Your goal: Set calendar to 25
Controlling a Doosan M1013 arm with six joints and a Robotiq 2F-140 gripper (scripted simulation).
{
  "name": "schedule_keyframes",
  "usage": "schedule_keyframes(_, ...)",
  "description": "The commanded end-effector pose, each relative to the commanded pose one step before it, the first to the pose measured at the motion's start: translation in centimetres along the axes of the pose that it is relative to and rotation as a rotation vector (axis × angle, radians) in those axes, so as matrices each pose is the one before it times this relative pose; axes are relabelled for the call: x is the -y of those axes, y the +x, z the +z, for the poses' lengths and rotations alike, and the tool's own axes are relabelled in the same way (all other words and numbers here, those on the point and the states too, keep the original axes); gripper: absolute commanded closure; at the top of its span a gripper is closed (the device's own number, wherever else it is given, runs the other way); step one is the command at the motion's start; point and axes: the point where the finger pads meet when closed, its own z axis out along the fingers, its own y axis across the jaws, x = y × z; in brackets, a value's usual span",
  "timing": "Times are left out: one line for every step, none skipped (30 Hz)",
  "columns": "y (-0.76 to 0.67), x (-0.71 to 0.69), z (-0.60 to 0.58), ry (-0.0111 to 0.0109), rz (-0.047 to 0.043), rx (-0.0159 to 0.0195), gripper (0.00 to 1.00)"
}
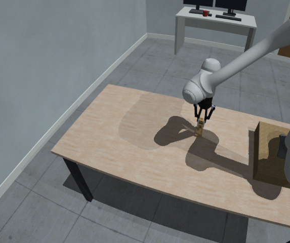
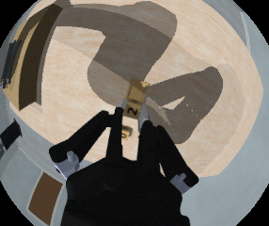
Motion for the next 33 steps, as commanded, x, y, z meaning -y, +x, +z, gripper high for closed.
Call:
schedule_keyframes(0.004, -0.002, 0.129, -0.00018, -0.00003, -0.00018, 0.76)
schedule_keyframes(0.0, 0.0, 0.0, 0.0, 0.0, 0.0, 0.76)
schedule_keyframes(0.0, 0.0, 0.0, 0.0, 0.0, 0.0, 0.76)
schedule_keyframes(0.0, 0.0, 0.062, 0.0, 0.0, 0.0, 0.76)
schedule_keyframes(0.0, 0.0, 0.067, 0.0, 0.0, 0.0, 0.76)
schedule_keyframes(0.0, 0.0, 0.072, 0.0, 0.0, 0.0, 0.76)
schedule_keyframes(0.0, 0.0, 0.077, 0.0, 0.0, 0.0, 0.76)
schedule_keyframes(0.0, 0.0, 0.081, 0.0, 0.0, 0.0, 0.76)
schedule_keyframes(0.0, 0.0, 0.084, 0.0, 0.0, 0.0, 0.76)
schedule_keyframes(0.0, 0.0, 0.087, 0.0, 0.0, 0.0, 0.76)
schedule_keyframes(0.0, 0.0, 0.09, 0.0, 0.0, 0.0, 0.76)
schedule_keyframes(0.0, 0.0, 0.091, 0.0, 0.0, 0.0, 0.76)
schedule_keyframes(0.0, 0.0, 0.092, 0.0, 0.0, 0.0, 0.76)
schedule_keyframes(0.0, 0.0, 0.093, 0.0, 0.0, 0.0, 0.76)
schedule_keyframes(0.0, 0.0, 0.093, 0.0, 0.0, 0.0, 0.76)
schedule_keyframes(0.0, 0.0, 0.092, 0.0, 0.0, 0.0, 0.76)
schedule_keyframes(0.0, 0.0, 0.091, 0.0, 0.0, 0.0, 0.76)
schedule_keyframes(0.0, 0.0, 0.088, 0.0, 0.0, 0.0, 0.76)
schedule_keyframes(0.0, 0.0, 0.0, 0.0, 0.0, 0.0, 0.76)
schedule_keyframes(0.0, 0.0, 0.0, 0.0, 0.0, 0.0, 0.76)
schedule_keyframes(0.0, 0.0, 0.086, 0.0, 0.0, 0.0, 0.76)
schedule_keyframes(0.0, 0.0, 0.083, 0.0, 0.0, 0.0, 0.76)
schedule_keyframes(0.0, 0.0, 0.079, 0.0, 0.0, 0.0, 0.76)
schedule_keyframes(0.0, 0.0, 0.075, 0.0, 0.0, 0.0, 0.76)
schedule_keyframes(0.0, 0.0, 0.07, 0.0, 0.0, 0.0, 0.76)
schedule_keyframes(0.0, 0.0, 0.065, 0.0, 0.0, 0.0, 0.76)
schedule_keyframes(0.0, 0.0, 0.06, 0.0, 0.0, 0.0, 0.76)
schedule_keyframes(0.0, 0.0, 0.054, 0.0, 0.0, 0.0, 0.76)
schedule_keyframes(0.0, 0.0, 0.049, 0.0, 0.0, 0.0, 0.76)
schedule_keyframes(0.0, 0.0, 0.043, 0.0, 0.0, 0.0, 0.76)
schedule_keyframes(0.0, 0.0, 0.037, 0.0, 0.0, 0.0, 0.76)
schedule_keyframes(0.0, 0.0, 0.031, 0.0, 0.0, 0.0, 0.76)
schedule_keyframes(0.0, 0.0, 0.025, 0.0, 0.0, 0.0, 0.76)
